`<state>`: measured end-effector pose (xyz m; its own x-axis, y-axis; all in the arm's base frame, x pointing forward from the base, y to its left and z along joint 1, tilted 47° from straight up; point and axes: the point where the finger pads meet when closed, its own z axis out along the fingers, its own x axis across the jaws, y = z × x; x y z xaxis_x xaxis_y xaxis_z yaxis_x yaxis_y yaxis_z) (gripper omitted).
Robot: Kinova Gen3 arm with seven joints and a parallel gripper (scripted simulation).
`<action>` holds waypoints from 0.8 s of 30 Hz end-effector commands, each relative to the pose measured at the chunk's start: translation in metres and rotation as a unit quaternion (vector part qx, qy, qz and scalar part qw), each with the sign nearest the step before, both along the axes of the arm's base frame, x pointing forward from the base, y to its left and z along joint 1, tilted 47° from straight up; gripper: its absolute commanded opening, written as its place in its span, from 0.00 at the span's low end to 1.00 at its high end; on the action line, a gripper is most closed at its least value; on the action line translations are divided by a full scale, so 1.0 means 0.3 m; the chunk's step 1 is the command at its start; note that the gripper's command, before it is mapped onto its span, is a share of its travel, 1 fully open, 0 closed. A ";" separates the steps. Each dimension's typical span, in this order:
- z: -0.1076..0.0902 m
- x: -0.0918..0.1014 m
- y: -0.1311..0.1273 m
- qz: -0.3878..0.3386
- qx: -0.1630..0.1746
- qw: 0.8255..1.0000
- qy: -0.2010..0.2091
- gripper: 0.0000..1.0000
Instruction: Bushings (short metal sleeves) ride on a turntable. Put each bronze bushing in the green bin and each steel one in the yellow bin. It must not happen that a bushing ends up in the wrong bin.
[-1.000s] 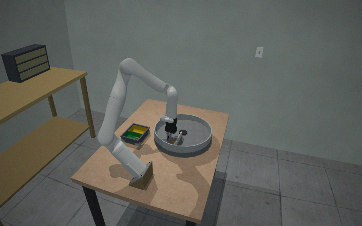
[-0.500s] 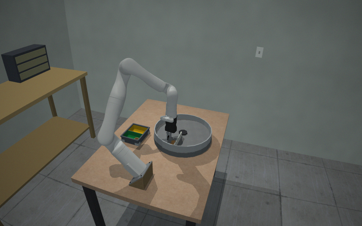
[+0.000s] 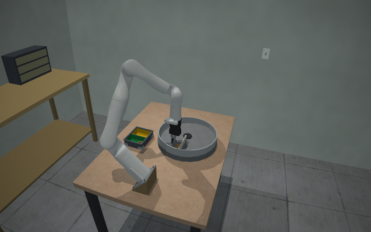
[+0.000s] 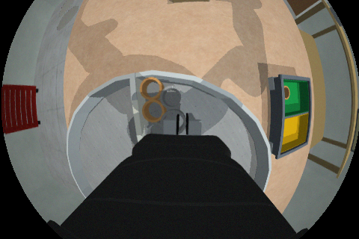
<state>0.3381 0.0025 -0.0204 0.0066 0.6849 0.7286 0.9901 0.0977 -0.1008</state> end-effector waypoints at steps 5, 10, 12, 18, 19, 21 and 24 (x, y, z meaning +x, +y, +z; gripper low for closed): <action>0.005 0.003 -0.007 -0.001 -0.001 1.000 -0.001 0.00; 0.008 0.004 -0.010 -0.001 -0.001 1.000 -0.001 0.00; 0.008 0.004 -0.010 -0.001 -0.001 1.000 -0.001 0.00; 0.015 0.005 -0.018 -0.001 -0.001 1.000 -0.001 0.00; 0.015 0.005 -0.018 -0.001 -0.001 1.000 -0.001 0.00; 0.015 0.005 -0.018 -0.001 -0.001 1.000 -0.001 0.00; 0.016 0.005 -0.019 -0.001 -0.001 1.000 -0.001 0.00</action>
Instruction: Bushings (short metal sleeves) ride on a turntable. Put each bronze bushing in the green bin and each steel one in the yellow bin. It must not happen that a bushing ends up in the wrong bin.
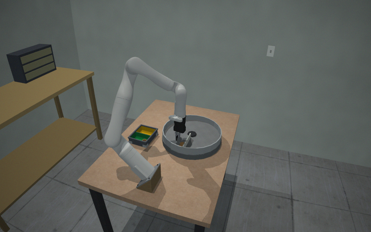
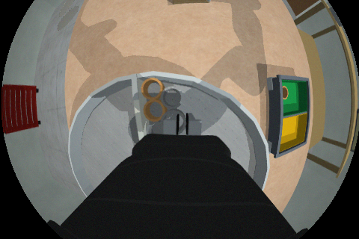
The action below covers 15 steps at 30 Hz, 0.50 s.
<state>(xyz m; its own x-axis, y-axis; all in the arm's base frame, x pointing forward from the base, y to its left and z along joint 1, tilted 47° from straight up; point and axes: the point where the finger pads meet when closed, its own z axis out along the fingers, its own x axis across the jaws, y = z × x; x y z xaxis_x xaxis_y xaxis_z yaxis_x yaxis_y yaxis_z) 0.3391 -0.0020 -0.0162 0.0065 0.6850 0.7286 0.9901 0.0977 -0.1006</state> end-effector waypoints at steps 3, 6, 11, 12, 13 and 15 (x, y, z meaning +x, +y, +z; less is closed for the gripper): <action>0.003 0.002 -0.005 -0.001 -0.001 1.000 -0.001 0.00; 0.007 0.003 -0.010 -0.001 -0.001 1.000 -0.001 0.00; 0.010 0.004 -0.013 -0.001 -0.001 1.000 -0.001 0.00; 0.011 0.004 -0.014 -0.001 -0.001 1.000 -0.001 0.00; 0.013 0.004 -0.016 -0.001 -0.001 1.000 -0.001 0.00; 0.014 0.005 -0.017 -0.001 -0.001 1.000 -0.001 0.00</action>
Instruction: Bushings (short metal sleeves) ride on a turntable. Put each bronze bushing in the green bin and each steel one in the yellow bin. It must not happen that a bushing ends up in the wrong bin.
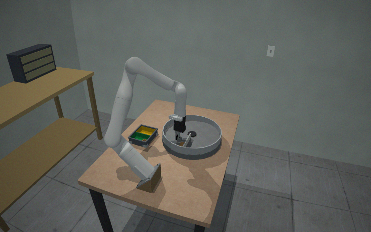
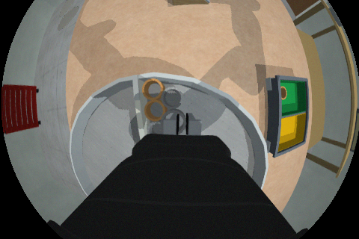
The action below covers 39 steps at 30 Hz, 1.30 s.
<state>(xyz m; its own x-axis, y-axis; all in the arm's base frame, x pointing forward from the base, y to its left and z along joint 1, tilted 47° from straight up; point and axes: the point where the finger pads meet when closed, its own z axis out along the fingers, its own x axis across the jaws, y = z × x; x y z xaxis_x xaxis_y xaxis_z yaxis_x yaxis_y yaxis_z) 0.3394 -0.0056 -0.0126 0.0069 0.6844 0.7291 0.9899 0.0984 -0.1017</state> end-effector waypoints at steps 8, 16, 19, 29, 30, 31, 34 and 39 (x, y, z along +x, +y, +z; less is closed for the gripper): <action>0.021 0.007 -0.025 -0.001 -0.001 1.000 -0.001 0.00; 0.068 0.017 -0.075 -0.001 -0.001 1.000 -0.001 0.00; 0.097 0.023 -0.106 -0.001 -0.001 1.000 -0.001 0.00; 0.144 0.032 -0.156 -0.001 -0.001 1.000 -0.001 0.00; 0.144 0.032 -0.156 -0.001 -0.001 1.000 -0.001 0.00; 0.144 0.032 -0.156 -0.001 -0.001 1.000 -0.001 0.00; 0.144 0.032 -0.156 -0.001 -0.001 1.000 -0.001 0.00; 0.144 0.032 -0.156 -0.001 -0.001 1.000 -0.001 0.00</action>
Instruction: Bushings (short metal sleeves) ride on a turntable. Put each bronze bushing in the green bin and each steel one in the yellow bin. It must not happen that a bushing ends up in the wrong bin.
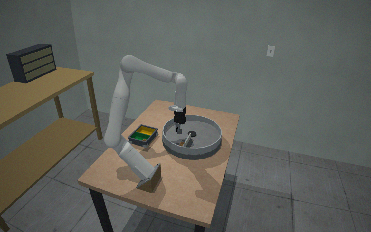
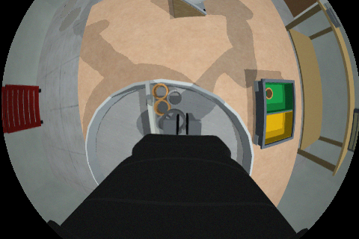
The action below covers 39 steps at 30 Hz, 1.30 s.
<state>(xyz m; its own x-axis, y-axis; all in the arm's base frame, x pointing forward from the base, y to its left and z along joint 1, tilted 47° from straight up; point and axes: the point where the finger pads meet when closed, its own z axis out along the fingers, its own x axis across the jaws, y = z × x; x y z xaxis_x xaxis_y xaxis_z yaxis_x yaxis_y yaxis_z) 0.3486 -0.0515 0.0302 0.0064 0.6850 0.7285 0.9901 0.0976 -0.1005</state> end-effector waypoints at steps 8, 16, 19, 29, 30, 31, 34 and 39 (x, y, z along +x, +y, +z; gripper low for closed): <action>0.123 0.024 0.117 -0.001 -0.001 1.000 -0.001 0.00; 0.245 0.047 0.236 -0.001 -0.001 1.000 -0.001 0.00; 0.245 0.047 0.236 -0.001 -0.001 1.000 -0.001 0.00; 0.416 0.079 0.403 -0.001 -0.001 1.000 -0.001 0.00; 0.441 0.083 0.426 -0.001 -0.001 1.000 -0.001 0.00; 0.465 0.088 0.450 -0.001 -0.001 1.000 -0.001 0.00; 0.489 0.092 0.474 -0.001 -0.001 1.000 -0.001 0.00; 0.538 0.101 0.522 -0.001 -0.001 1.000 -0.001 0.00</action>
<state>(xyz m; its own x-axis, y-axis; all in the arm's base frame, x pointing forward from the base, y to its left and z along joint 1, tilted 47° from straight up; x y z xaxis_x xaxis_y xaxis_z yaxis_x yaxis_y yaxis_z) 0.3760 0.0945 0.1790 0.0259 0.6818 0.7310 0.9896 0.0858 -0.1151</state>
